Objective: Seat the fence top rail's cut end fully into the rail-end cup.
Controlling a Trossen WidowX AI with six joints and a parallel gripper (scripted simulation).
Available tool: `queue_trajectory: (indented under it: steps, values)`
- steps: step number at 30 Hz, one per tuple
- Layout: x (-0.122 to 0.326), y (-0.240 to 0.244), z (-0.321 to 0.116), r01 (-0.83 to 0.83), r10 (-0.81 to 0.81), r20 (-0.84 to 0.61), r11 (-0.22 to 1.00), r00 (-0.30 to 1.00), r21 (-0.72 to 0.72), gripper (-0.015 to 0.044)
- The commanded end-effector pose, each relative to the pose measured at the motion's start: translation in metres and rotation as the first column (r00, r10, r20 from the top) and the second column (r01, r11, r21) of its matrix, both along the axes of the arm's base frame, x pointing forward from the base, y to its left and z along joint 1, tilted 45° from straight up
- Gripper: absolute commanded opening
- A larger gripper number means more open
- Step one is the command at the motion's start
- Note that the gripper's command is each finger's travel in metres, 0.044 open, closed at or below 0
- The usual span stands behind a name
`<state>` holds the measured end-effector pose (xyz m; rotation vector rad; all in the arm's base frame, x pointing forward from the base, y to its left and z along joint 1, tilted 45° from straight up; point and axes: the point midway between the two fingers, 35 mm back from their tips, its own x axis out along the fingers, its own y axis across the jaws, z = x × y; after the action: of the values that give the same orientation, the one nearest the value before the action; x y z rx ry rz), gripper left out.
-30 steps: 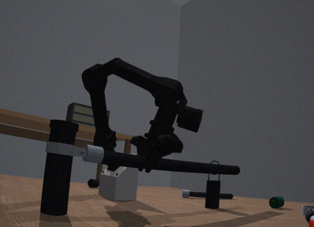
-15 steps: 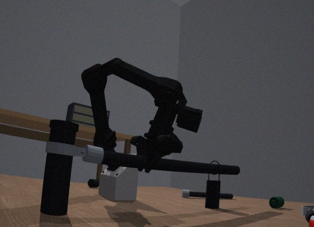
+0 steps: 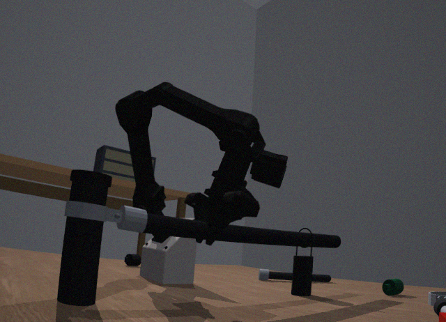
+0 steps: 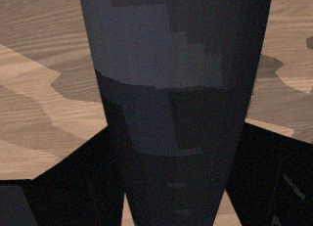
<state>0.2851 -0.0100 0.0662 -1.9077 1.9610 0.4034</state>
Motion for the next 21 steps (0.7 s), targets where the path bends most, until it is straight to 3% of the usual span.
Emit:
queue_trajectory:
  steps: [1,21]
  values:
    - [0.0008,-0.0015,0.0058,-0.01,0.01,0.004,1.0,1.0,-0.01,0.0]
    - [0.0005,-0.0002,0.0012,-0.001,0.001,-0.001,1.0,1.0,-0.003,0.0]
